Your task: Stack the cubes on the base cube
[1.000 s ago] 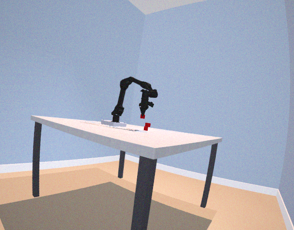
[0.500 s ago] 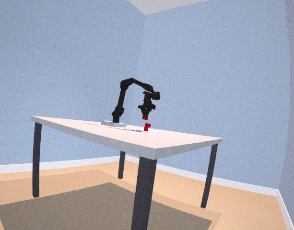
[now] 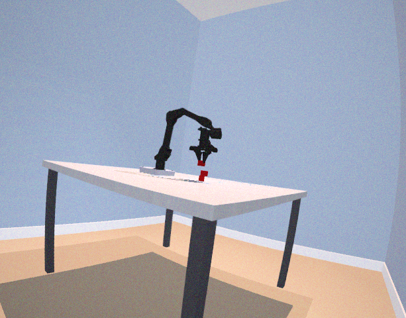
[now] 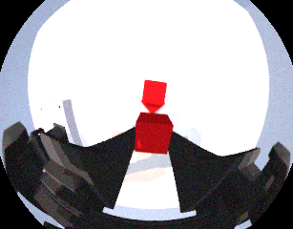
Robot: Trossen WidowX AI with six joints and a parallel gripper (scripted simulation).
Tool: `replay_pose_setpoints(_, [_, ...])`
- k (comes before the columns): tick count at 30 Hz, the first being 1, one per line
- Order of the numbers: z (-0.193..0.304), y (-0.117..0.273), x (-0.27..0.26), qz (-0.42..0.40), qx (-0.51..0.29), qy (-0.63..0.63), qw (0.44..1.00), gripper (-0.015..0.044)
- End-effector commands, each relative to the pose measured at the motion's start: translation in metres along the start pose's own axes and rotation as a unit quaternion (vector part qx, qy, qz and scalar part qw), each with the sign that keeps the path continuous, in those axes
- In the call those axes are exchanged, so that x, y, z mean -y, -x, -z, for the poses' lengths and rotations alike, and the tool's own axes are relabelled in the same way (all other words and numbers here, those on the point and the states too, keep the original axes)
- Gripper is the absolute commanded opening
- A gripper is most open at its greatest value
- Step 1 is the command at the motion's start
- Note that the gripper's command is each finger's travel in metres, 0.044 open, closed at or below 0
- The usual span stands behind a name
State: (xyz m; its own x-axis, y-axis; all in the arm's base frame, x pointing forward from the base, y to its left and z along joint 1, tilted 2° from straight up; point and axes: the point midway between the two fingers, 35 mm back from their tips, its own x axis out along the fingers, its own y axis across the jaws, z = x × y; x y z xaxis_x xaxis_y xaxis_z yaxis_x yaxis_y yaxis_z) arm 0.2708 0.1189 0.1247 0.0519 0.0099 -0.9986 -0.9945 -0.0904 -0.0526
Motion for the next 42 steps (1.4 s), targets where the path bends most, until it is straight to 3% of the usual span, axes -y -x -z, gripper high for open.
replay_pose_setpoints(1, [0.001,-0.008,-0.001,0.001,-0.002,0.007,1.000,0.0105])
replay_pose_setpoints(42, [0.000,-0.057,-0.001,0.001,-0.002,0.005,1.000,0.0105])
